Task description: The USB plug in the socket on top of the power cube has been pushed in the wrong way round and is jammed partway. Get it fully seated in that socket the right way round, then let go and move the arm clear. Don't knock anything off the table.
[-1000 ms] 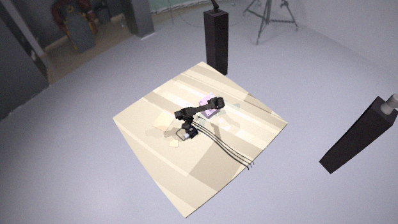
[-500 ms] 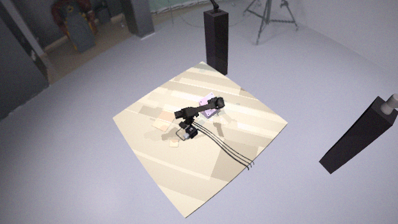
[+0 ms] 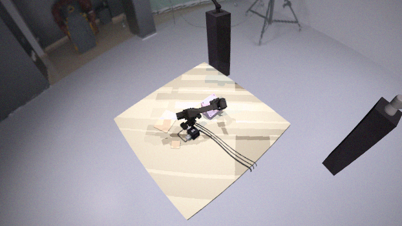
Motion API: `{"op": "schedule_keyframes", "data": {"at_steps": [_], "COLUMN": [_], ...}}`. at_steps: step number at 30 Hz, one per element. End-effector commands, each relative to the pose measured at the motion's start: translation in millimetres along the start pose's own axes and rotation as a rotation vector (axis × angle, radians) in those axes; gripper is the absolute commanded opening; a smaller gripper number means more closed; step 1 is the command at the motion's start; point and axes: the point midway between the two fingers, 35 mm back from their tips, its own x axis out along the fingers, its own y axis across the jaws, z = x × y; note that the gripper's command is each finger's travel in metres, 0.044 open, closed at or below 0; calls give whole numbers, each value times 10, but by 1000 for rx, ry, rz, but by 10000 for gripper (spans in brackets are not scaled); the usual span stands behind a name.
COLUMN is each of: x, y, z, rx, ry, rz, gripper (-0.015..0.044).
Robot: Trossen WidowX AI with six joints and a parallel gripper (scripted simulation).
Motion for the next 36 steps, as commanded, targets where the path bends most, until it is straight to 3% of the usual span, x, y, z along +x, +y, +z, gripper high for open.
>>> {"op": "schedule_keyframes", "data": {"at_steps": [1,36], "x": [2,43], "y": [0,1], "z": [-1,-23], "rx": [-1,-9], "ry": [1,22], "rz": [0,1], "gripper": [0,0]}}
